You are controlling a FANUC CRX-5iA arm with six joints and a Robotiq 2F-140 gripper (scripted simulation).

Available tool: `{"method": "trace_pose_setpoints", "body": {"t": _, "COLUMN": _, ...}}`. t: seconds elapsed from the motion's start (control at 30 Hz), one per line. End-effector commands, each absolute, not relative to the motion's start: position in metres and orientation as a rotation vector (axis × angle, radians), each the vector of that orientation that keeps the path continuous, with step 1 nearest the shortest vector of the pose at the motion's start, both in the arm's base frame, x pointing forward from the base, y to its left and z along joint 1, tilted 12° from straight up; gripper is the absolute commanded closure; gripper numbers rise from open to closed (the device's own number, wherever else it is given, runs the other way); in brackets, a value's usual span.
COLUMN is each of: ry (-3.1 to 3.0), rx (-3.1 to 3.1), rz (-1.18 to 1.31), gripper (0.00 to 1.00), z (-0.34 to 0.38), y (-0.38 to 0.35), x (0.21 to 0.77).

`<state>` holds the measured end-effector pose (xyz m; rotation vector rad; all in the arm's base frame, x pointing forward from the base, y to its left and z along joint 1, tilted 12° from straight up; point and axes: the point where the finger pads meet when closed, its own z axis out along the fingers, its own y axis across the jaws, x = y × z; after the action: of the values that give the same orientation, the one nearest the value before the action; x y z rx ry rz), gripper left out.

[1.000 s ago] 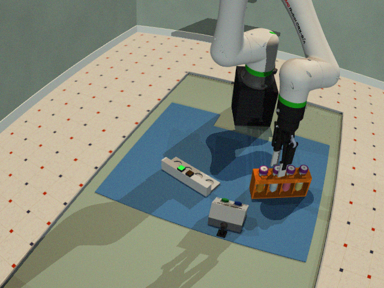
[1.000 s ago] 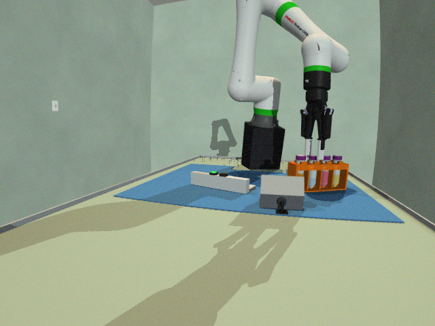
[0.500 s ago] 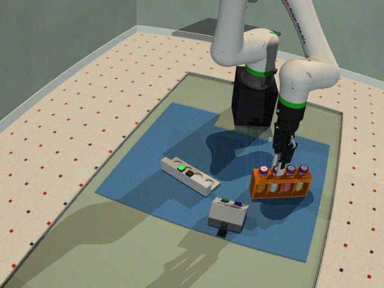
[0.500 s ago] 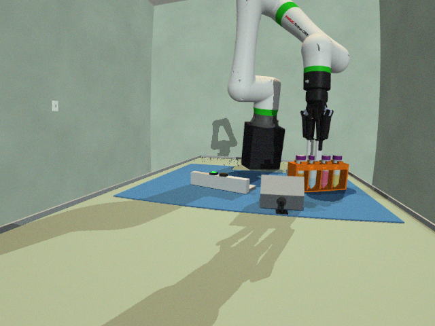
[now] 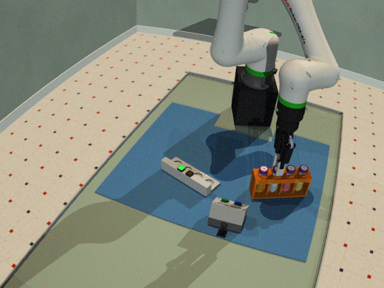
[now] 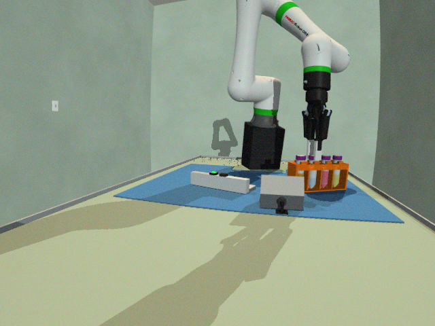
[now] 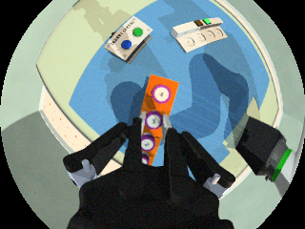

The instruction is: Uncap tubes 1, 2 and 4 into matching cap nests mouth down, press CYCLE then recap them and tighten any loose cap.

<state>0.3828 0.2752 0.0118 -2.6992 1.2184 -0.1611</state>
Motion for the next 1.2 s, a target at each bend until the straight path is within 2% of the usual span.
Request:
{"method": "trace_pose_setpoints", "body": {"t": 0.0, "ry": 1.311, "rx": -2.652, "rz": -0.156, "gripper": 1.00, "z": 0.012, "y": 0.275, "x": 0.383}}
{"method": "trace_pose_setpoints", "body": {"t": 0.6, "ry": 1.672, "rx": -2.426, "rz": -0.116, "gripper": 1.00, "z": 0.012, "y": 0.275, "x": 0.383}}
{"method": "trace_pose_setpoints", "body": {"t": 0.63, "ry": 1.672, "rx": -2.426, "rz": -0.116, "gripper": 0.65, "z": 0.012, "y": 0.275, "x": 0.383}}
{"method": "trace_pose_setpoints", "body": {"t": 1.17, "ry": 1.672, "rx": -2.426, "rz": -0.116, "gripper": 0.65, "z": 0.024, "y": 0.274, "x": 0.381}}
